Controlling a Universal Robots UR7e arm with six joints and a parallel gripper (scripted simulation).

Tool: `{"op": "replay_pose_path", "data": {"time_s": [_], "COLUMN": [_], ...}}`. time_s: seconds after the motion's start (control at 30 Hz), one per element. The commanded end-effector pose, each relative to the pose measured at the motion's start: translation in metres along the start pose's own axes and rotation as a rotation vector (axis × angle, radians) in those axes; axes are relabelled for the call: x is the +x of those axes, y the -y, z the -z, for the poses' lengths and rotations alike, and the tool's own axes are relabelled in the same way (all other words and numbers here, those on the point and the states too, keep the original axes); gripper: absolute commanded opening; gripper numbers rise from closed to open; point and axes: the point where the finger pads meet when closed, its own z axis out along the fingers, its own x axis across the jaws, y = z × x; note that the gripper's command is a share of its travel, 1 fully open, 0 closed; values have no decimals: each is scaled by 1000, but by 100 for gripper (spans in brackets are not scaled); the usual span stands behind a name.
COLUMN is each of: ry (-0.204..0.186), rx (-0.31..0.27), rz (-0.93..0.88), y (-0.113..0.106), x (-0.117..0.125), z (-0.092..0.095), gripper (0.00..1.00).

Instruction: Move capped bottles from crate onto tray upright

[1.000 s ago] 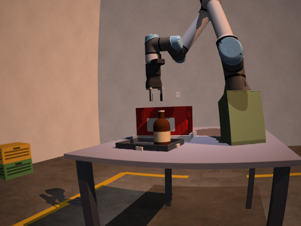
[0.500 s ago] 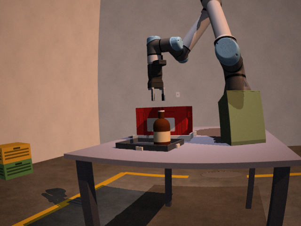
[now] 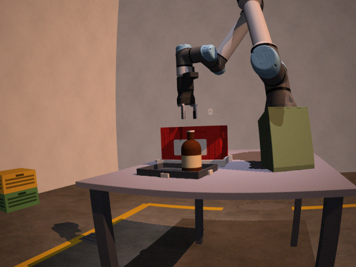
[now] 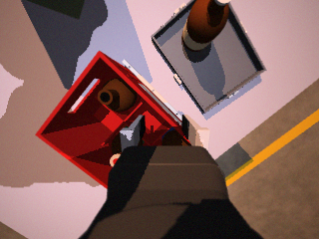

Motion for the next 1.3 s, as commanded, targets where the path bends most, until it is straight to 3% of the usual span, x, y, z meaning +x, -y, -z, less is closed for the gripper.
{"op": "replay_pose_path", "data": {"time_s": [0.0, 0.07, 0.53, 0.63, 1.1, 1.27], "ry": [-2, -1, -2, -1, -2, -1], "rx": [0, -1, 0, -1, -1, -1], "rz": [0, 0, 0, 0, 0, 0], "y": [-11, -7, -42, -38, -72, -72], "x": [-9, -6, -38, -35, -68, -69], "z": [1, 1, 1, 1, 1, 1], "gripper": [100, 100, 100, 100, 100, 100]}}
